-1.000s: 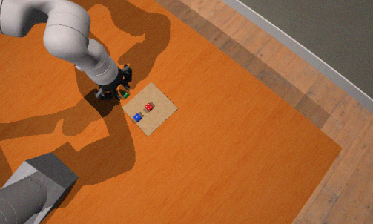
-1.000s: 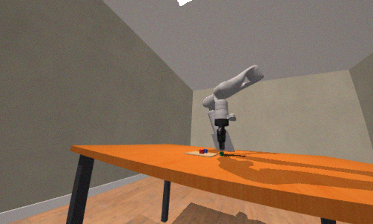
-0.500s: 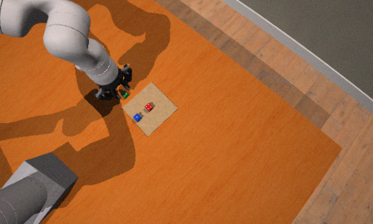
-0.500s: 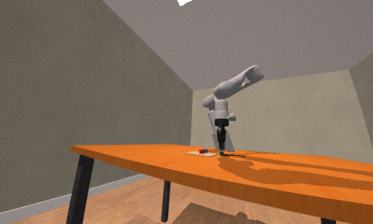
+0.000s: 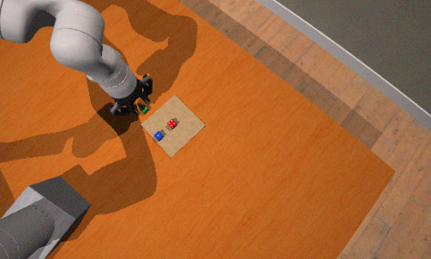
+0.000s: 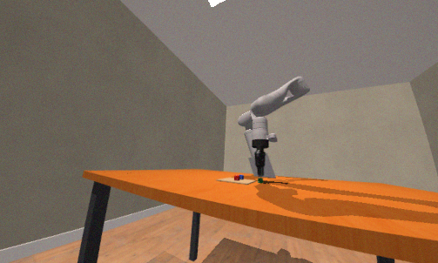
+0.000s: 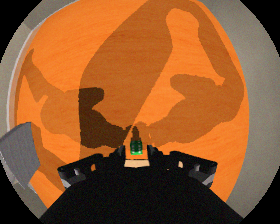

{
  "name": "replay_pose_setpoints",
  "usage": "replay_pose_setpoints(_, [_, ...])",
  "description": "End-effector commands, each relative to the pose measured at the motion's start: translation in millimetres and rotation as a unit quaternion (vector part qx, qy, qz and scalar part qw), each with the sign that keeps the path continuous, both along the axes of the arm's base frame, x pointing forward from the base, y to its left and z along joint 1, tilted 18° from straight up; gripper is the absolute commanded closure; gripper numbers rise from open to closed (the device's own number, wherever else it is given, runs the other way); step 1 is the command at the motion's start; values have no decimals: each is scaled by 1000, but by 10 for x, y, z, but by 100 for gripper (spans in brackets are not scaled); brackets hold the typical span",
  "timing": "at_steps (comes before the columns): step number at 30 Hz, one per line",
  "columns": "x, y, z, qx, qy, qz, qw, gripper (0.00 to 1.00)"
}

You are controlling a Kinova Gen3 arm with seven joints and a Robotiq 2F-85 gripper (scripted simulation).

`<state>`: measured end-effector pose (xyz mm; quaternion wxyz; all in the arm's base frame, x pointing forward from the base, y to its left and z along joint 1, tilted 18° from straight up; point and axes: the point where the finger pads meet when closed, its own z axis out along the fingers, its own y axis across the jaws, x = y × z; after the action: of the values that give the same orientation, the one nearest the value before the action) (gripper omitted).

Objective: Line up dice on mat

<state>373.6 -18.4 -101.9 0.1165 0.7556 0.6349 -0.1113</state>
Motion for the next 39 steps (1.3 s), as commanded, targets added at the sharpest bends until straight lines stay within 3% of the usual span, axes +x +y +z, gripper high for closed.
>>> replay_pose_setpoints(1, [5,4,4,0,-1,0,1000,65])
replay_pose_setpoints(39, [0,-78,-241,0,-1,0,1000,65])
